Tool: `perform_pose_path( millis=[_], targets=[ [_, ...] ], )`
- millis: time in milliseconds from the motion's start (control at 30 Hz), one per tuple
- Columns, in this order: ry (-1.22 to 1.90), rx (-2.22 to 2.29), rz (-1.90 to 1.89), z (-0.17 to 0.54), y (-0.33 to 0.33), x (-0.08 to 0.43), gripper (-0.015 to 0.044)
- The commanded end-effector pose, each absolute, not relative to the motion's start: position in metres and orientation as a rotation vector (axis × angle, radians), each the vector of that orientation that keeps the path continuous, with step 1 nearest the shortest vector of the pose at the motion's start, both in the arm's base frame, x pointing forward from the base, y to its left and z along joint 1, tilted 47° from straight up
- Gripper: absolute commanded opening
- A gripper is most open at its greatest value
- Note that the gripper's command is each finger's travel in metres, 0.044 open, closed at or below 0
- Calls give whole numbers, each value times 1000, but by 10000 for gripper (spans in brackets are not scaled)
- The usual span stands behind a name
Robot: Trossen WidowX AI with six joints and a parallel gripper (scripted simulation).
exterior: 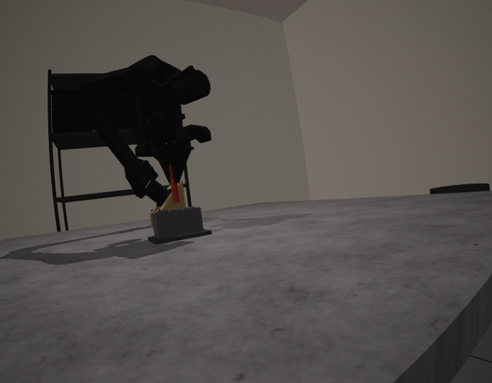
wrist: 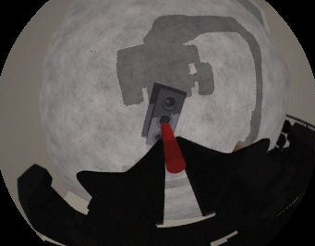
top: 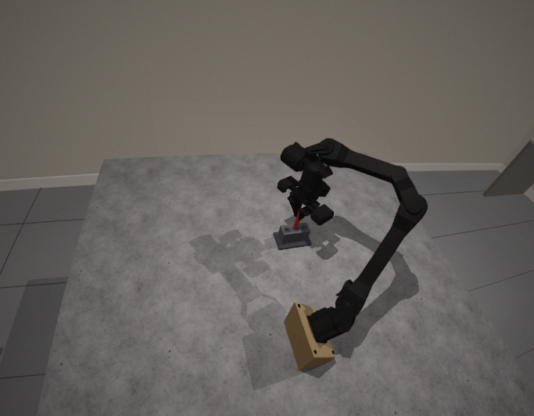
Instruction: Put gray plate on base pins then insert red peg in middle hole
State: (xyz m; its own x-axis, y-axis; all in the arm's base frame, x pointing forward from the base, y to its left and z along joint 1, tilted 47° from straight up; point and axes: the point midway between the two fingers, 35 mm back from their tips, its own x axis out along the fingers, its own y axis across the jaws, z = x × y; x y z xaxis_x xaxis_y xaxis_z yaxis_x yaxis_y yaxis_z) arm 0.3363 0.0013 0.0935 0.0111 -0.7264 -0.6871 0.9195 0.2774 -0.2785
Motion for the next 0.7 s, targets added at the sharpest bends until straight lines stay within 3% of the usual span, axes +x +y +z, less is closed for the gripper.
perform_pose_path(
  millis=[0, 667],
  targets=[
    [856, 273, -1308, 96, 0, 338, 0],
    [856, 273, -1308, 97, -1, 339, 0]
  ],
)
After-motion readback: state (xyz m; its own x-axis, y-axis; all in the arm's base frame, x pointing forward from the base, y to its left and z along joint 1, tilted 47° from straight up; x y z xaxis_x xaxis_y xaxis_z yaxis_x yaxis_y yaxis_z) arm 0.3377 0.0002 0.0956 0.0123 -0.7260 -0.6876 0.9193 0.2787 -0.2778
